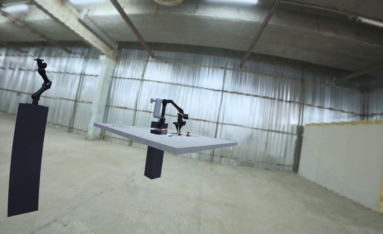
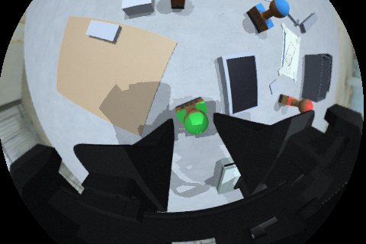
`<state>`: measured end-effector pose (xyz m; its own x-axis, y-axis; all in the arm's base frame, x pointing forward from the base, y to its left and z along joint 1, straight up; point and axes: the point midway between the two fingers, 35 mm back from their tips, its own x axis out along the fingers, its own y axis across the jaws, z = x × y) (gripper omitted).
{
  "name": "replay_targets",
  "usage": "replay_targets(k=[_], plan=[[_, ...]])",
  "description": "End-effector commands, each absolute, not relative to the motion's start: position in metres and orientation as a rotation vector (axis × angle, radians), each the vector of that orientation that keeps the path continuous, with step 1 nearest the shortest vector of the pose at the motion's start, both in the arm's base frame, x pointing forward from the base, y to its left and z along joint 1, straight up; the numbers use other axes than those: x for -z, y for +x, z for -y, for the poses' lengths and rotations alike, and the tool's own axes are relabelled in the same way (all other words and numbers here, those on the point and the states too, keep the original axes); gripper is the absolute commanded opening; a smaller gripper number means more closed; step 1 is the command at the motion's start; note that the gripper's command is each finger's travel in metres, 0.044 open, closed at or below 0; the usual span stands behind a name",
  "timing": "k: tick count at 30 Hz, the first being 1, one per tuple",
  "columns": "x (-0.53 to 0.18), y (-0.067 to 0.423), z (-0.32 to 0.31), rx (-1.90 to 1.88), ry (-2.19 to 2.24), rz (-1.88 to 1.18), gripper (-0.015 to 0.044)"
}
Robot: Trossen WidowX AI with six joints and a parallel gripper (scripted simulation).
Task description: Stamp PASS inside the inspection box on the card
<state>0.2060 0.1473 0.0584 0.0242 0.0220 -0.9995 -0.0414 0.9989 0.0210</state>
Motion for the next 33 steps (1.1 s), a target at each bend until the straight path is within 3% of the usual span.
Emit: replay_targets(k=[1,18,31,33], plan=[[-0.051,0.206,-0.146,-0.048,-0.024,-1.548,0.0210],[-0.027,0.204,-0.145,-0.047,-0.024,-1.548,0.0210],[-0.030,0.205,-0.146,-0.047,-0.019,-1.547,0.0124],[-0.031,0.205,-0.146,-0.047,-0.020,-1.547,0.0071]])
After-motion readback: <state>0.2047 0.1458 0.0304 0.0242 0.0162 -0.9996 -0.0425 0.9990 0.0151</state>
